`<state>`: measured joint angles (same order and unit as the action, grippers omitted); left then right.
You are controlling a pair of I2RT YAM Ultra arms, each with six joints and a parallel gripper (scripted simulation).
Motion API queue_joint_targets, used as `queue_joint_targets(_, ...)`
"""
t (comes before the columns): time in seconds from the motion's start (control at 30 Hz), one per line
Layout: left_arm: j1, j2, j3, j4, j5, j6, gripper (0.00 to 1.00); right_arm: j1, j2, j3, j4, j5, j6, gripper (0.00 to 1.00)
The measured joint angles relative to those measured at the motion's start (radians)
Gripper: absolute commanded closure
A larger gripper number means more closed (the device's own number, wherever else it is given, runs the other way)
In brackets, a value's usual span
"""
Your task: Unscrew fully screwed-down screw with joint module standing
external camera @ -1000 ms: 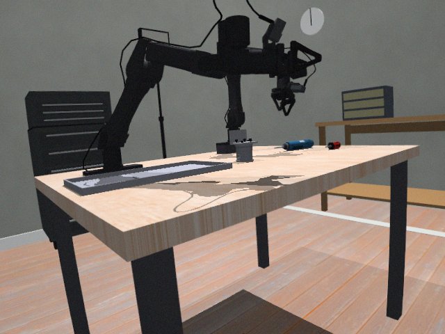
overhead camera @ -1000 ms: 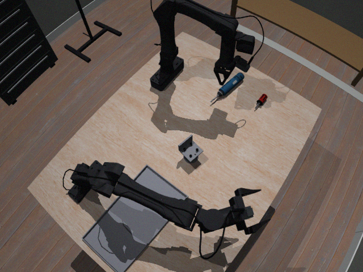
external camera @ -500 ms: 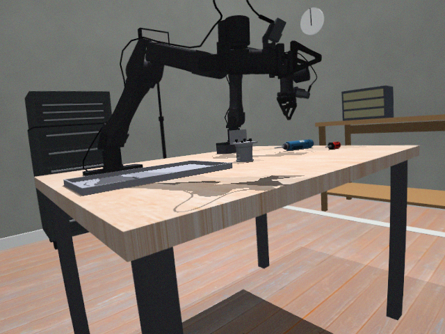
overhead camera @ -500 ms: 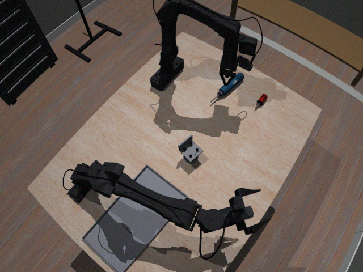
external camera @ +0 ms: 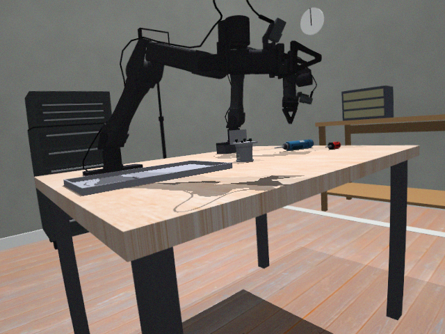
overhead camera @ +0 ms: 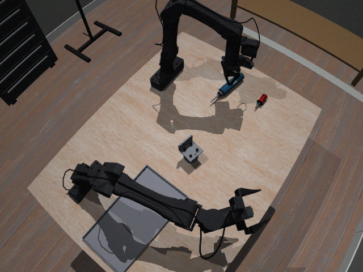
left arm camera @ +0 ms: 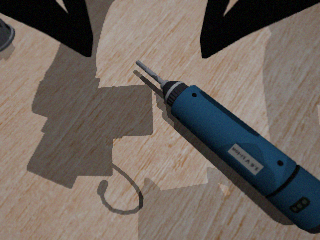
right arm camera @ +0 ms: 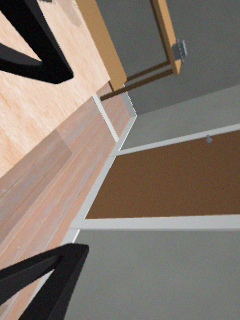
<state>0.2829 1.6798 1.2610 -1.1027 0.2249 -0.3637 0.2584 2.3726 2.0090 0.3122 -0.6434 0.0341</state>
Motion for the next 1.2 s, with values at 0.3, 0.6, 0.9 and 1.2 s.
queue_joint_targets(0.3, 0.021, 0.026, -0.003, 0.026, -0.045, -0.129, 0.35, 0.0, 0.0, 0.0, 0.0, 0.0, 0.0, 0.0)
queue_joint_targets(0.6, 0.043, 0.064, -0.014, 0.05, -0.087, -0.257, 0.35, 0.0, 0.0, 0.0, 0.0, 0.0, 0.0, 0.0)
queue_joint_targets(0.9, 0.06, 0.085, -0.018, 0.074, -0.129, -0.376, 0.35, 0.0, 0.0, 0.0, 0.0, 0.0, 0.0, 0.0)
queue_joint_targets(1.2, 0.086, 0.127, -0.031, 0.102, -0.175, -0.513, 0.35, 0.0, 0.0, 0.0, 0.0, 0.0, 0.0, 0.0)
